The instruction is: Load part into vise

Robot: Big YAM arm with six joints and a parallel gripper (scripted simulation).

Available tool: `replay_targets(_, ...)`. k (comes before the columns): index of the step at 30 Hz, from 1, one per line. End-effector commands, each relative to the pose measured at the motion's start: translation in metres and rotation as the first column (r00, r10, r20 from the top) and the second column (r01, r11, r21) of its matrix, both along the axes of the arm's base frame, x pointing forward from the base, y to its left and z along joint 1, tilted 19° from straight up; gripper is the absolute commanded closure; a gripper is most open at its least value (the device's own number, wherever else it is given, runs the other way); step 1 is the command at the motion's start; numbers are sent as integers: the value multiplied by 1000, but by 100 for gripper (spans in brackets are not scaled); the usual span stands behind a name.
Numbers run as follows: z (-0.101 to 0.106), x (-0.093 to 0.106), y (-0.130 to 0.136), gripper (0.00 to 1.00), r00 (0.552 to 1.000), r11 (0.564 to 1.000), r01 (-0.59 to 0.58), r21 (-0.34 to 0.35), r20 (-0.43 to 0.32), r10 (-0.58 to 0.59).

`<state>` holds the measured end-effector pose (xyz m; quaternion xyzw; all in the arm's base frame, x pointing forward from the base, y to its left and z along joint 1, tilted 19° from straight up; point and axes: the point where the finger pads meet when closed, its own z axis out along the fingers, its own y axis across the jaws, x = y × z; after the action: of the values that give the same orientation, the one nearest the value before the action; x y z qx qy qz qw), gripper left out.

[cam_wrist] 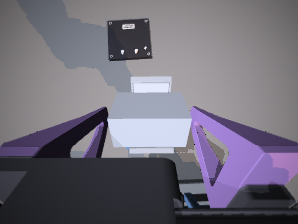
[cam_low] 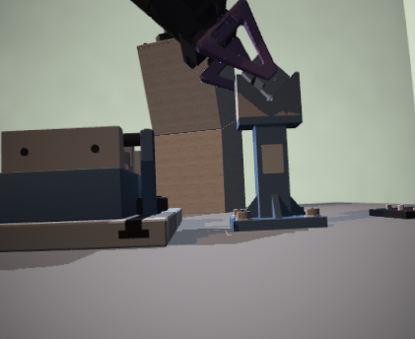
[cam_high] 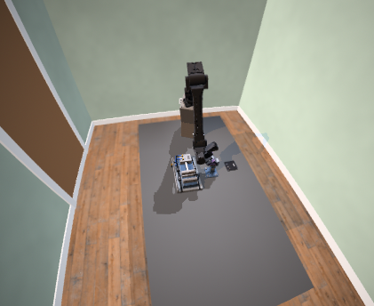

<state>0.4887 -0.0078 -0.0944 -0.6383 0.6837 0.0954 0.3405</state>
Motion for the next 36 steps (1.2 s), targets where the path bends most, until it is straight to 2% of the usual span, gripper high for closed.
replay_targets(1,0,3,-6,19,1000,1000,1,1,4,-1)
replay_targets(33,0,3,-6,19,1000,1000,1,1,4,-1)
replay_targets(34,0,3,-6,100,1000,1000,1,1,4,-1)
replay_targets(36,0,3,-6,100,1000,1000,2,1,4,-2)
